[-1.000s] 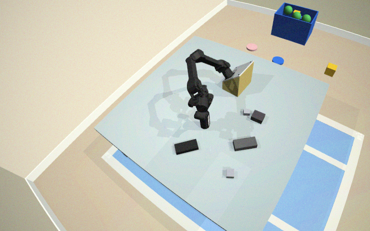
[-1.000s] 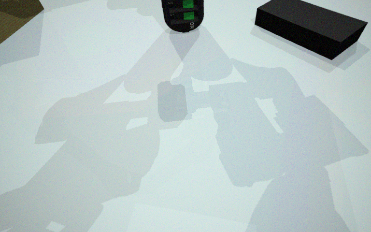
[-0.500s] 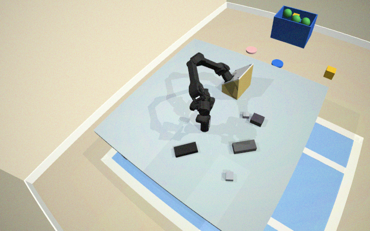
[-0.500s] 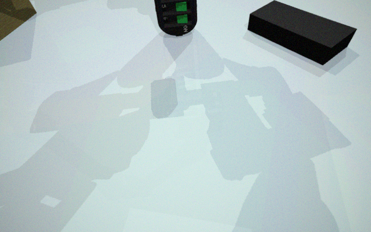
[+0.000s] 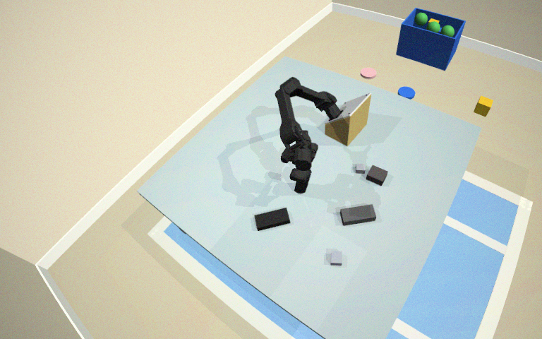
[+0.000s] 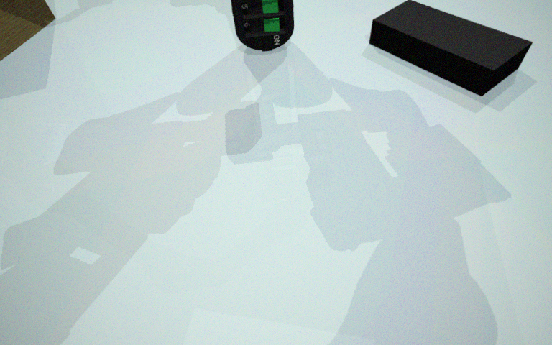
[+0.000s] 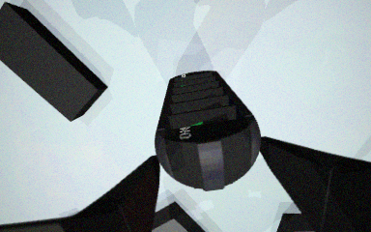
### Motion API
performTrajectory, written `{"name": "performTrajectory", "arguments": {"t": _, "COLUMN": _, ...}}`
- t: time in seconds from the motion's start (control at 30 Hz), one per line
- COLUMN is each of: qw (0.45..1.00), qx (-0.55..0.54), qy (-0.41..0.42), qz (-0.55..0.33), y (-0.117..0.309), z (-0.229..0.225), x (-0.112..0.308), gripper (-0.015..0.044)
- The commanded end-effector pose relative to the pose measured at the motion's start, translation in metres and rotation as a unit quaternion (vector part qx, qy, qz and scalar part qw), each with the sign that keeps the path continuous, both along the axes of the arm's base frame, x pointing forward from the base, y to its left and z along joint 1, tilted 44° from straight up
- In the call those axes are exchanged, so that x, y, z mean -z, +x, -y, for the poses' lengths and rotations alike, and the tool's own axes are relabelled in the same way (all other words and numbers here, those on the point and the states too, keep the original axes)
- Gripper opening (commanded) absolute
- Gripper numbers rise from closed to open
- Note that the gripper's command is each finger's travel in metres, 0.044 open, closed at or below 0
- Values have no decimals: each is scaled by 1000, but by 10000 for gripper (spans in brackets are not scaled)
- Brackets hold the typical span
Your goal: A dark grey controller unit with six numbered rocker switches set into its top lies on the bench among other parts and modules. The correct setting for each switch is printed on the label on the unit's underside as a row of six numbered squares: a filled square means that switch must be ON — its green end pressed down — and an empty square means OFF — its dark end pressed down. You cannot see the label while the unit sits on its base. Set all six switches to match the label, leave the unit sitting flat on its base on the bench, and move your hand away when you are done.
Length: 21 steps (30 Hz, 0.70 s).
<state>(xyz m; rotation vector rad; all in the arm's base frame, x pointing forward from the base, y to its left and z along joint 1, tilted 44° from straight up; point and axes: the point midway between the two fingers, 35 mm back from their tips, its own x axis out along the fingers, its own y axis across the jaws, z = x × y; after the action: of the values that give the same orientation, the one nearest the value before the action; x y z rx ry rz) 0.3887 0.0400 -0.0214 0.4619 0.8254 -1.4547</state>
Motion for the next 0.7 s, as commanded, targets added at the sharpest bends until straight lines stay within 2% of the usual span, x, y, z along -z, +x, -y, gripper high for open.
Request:
{"name": "performTrajectory", "arguments": {"t": 0.0, "qw": 1000, "qx": 7, "qy": 1, "qz": -4, "y": -2, "z": 1, "x": 8, "gripper": 338}}
{"name": "performTrajectory", "arguments": {"t": 0.67, "qw": 1000, "qx": 7, "qy": 2, "qz": -4, "y": -6, "z": -7, "x": 21, "gripper": 338}}
